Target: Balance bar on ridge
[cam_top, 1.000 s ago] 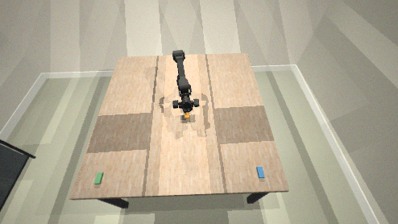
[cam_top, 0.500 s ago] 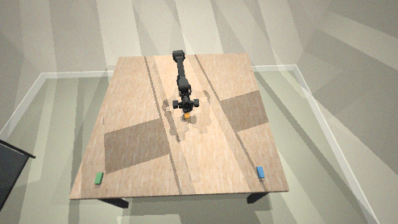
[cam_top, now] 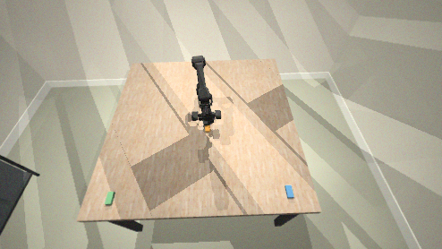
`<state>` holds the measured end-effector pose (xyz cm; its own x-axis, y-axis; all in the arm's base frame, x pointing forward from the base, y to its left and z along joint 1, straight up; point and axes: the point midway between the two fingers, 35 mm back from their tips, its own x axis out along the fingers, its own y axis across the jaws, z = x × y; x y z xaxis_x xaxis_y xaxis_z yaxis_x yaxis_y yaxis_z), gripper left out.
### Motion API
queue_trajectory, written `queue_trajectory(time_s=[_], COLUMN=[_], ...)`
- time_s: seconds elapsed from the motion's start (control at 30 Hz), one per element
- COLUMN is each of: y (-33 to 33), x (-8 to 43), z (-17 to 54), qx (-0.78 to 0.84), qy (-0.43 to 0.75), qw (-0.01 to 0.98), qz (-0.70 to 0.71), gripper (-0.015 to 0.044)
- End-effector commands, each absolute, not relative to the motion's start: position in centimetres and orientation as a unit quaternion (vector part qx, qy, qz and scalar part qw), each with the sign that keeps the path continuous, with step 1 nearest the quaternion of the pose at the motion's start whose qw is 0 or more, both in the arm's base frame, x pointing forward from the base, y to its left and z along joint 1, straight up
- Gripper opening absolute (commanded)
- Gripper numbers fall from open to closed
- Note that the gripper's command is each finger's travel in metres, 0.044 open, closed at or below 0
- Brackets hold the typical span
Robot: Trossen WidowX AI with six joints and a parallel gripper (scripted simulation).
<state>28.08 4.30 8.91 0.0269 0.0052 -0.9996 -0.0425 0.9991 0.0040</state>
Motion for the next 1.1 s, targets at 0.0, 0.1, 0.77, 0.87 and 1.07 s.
queue_trajectory(time_s=[0.0, 0.1, 0.77, 0.87, 1.07], y=[4.28, 4.28, 4.27, 4.28, 4.28], x=[28.02, 28.03, 28.04, 28.05, 28.06], z=[8.58, 8.55, 8.85, 8.85, 8.86], qx=[-0.013, -0.013, -0.013, -0.013, -0.013], qy=[0.699, 0.699, 0.699, 0.699, 0.699], qw=[0.715, 0.715, 0.715, 0.715, 0.715], qz=[0.015, 0.015, 0.015, 0.015, 0.015], gripper=[0.0, 0.0, 0.0, 0.0, 0.0])
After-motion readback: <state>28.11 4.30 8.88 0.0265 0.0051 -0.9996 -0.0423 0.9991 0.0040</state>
